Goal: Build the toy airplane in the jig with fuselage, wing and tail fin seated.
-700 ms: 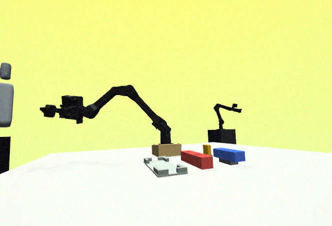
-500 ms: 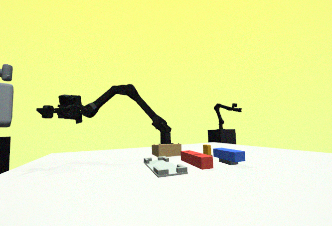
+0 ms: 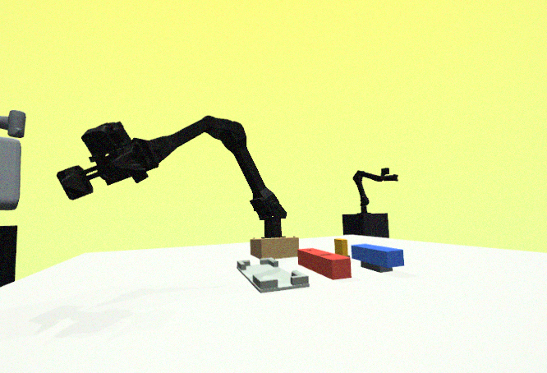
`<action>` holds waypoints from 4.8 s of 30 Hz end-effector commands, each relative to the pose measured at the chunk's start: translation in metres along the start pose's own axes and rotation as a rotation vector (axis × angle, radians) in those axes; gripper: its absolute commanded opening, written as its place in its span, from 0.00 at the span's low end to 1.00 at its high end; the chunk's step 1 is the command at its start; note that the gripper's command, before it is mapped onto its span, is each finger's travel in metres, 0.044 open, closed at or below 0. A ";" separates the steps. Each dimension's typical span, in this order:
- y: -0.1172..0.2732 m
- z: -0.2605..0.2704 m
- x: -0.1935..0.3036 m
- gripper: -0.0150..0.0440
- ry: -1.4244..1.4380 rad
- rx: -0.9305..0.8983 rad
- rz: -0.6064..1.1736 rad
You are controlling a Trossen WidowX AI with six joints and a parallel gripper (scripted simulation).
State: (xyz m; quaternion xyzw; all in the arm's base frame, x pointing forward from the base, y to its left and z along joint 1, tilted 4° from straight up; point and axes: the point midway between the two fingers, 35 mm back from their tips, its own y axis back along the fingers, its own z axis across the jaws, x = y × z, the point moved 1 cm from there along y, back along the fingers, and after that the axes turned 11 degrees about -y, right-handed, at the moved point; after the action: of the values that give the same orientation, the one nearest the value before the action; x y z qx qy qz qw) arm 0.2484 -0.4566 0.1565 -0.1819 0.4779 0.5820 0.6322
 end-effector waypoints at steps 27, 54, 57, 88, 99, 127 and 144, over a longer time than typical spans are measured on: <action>0.047 0.339 0.292 1.00 0.342 0.321 1.212; 0.046 0.311 0.357 1.00 0.420 0.352 1.253; 0.045 0.309 0.361 1.00 0.420 0.352 1.253; 0.033 0.288 0.398 0.91 0.420 0.352 1.253; 0.033 0.288 0.398 0.55 0.420 0.352 1.253; 0.037 0.322 0.349 0.25 0.416 0.341 1.220; 0.058 0.343 0.305 0.25 0.419 0.349 1.243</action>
State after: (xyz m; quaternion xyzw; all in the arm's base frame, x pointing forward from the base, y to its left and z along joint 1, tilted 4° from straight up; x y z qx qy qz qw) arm 0.2888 0.0005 0.0774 0.1290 0.6926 0.7039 0.0905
